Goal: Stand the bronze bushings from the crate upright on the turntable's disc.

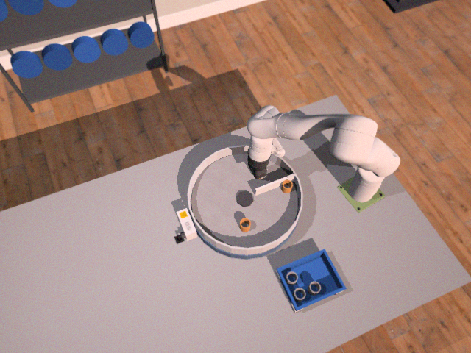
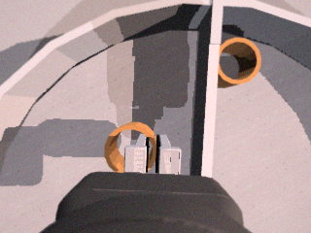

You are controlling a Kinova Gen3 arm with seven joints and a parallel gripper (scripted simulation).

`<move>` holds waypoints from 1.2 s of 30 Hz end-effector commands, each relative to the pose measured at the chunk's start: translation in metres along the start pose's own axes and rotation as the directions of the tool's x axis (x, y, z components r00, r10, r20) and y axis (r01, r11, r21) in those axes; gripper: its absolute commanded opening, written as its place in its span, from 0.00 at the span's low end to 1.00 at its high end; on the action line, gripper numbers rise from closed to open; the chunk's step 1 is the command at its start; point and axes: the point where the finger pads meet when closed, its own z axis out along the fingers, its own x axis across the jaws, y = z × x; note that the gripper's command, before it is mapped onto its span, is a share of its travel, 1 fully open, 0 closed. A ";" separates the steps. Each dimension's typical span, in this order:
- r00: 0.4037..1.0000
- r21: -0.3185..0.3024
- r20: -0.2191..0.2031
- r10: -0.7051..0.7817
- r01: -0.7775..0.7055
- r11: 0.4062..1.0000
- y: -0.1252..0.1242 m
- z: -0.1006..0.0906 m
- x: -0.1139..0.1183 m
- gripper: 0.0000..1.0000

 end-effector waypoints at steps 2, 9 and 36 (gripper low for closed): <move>1.000 0.003 0.002 0.003 -0.003 1.000 -0.002 0.010 -0.002 0.00; 1.000 0.003 0.003 0.002 -0.002 1.000 -0.001 0.016 -0.002 0.00; 1.000 0.002 0.004 0.001 -0.001 1.000 0.000 0.020 -0.003 0.00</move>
